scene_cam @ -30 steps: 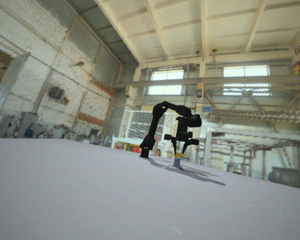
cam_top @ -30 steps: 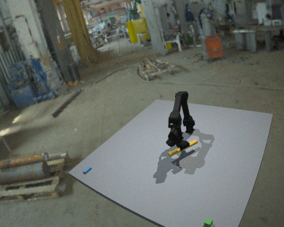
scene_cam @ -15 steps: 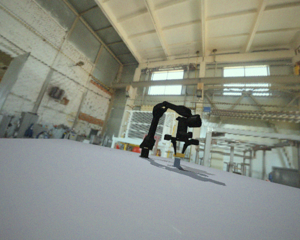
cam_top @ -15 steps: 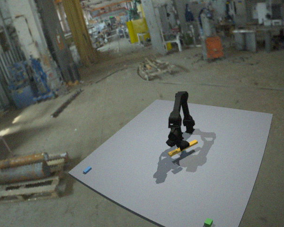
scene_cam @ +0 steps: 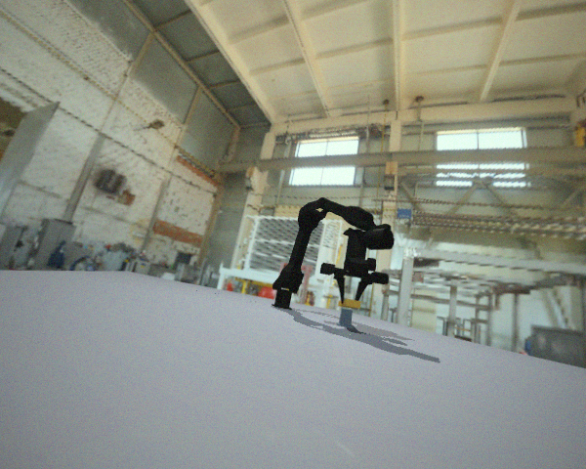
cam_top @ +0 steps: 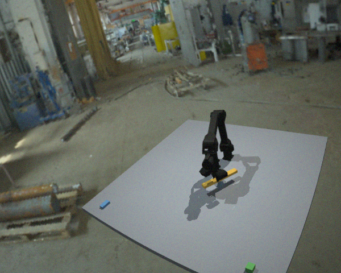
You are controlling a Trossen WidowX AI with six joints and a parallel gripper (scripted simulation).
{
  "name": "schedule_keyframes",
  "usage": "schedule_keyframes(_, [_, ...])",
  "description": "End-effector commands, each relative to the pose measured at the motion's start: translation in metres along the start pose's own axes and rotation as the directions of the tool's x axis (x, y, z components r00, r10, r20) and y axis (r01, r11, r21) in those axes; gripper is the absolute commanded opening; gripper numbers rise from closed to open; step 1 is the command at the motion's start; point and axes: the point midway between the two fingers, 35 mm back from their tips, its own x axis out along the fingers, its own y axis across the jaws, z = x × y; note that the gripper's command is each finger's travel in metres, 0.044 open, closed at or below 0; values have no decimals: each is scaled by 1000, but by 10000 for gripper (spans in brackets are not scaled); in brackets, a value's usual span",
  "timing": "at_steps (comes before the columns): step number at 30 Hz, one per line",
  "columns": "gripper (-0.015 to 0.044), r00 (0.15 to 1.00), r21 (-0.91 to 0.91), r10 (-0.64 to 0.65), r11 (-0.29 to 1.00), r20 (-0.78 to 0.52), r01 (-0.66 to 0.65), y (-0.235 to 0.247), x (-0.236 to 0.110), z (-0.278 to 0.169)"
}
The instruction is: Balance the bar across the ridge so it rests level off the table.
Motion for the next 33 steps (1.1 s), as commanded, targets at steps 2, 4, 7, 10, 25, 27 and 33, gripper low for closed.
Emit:
schedule_keyframes(2, [0,1000,6,1,1000,1,-1,0,1,0])
schedule_keyframes(4, [0,1000,6,1,1000,1,-1,0,1,0])
schedule_keyframes(7, [0,1000,6,1,1000,1,-1,0,1,0])
schedule_keyframes(10, [0,1000,6,1,1000,1,-1,0,1,0])
schedule_keyframes(25, [0,1000,6,1,1000,1,-1,0,3,0])
schedule_keyframes(27, [0,1000,6,1,1000,1,-1,0,3,0])
schedule_keyframes(33, [0,1000,6,1,1000,1,-1,0,3,0])
